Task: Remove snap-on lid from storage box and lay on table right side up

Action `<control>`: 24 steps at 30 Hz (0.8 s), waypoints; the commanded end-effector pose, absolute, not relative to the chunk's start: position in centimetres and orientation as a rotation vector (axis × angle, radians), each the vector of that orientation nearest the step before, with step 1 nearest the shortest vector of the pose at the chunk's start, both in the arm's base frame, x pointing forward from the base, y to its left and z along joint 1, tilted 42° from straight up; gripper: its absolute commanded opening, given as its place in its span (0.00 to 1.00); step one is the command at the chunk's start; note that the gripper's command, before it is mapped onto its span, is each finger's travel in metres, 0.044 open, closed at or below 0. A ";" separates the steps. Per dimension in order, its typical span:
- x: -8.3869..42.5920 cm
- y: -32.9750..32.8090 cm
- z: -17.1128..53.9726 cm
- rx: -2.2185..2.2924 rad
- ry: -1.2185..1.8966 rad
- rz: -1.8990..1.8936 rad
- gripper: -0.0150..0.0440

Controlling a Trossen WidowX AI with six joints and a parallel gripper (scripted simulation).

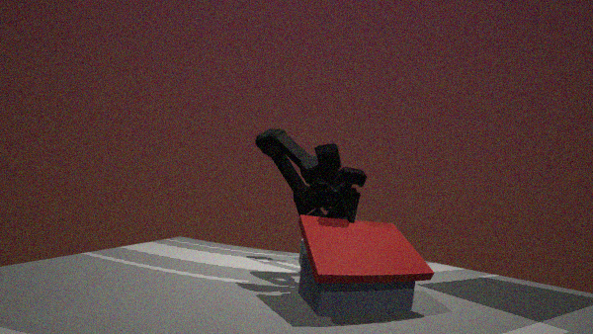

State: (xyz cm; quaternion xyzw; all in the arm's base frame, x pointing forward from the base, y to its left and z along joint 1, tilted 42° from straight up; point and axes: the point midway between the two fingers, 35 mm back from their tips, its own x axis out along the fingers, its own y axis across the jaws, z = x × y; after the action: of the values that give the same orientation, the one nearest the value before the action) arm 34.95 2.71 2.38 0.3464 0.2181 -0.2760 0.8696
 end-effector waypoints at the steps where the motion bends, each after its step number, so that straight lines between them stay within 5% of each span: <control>1: 35.7 3.6 3.4 0.738 0.443 -0.560 0.25; 24: 38.1 6.0 5.4 0.740 0.442 -0.559 0.25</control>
State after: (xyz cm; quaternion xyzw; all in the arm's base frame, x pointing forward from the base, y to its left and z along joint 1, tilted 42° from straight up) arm 37.44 5.19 4.79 0.3495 0.2144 -0.2732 0.8702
